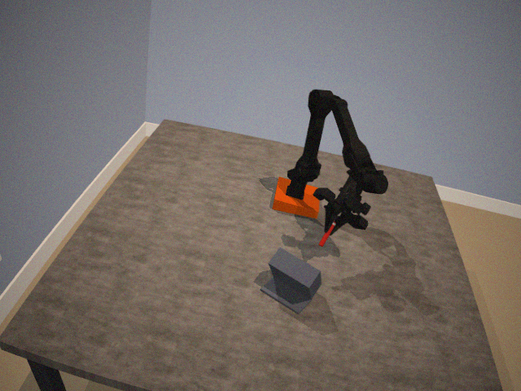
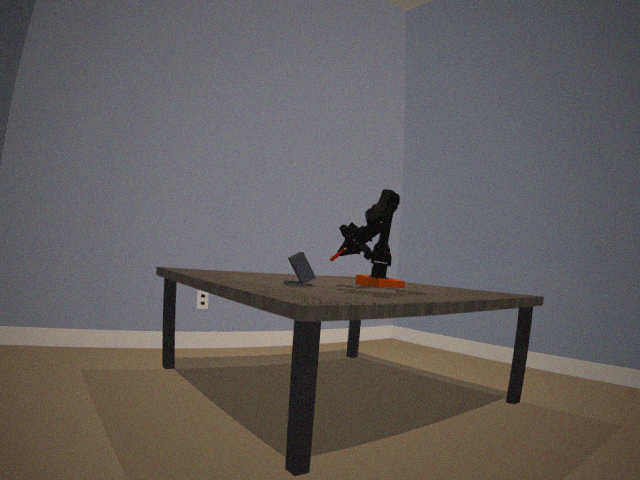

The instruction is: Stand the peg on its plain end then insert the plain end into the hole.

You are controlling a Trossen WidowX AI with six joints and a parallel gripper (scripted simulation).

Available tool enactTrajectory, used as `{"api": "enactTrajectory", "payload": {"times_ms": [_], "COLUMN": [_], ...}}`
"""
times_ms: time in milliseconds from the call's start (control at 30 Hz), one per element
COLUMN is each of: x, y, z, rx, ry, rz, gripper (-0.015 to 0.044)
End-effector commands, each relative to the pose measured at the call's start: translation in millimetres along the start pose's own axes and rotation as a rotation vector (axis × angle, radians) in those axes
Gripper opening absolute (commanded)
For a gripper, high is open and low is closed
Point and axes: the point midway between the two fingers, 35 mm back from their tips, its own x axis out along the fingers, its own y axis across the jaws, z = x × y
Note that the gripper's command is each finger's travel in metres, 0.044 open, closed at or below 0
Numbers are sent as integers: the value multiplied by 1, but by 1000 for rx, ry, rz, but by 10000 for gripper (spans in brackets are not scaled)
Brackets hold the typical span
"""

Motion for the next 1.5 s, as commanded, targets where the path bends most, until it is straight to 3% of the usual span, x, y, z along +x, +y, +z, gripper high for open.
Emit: {"api": "enactTrajectory", "payload": {"times_ms": [0, 1467], "x": [5, 54], "y": [-2, -20], "z": [1, 13], "rx": [-8, -21], "ry": [-6, -93], "rz": [-15, -134], "gripper": [0, 0]}}
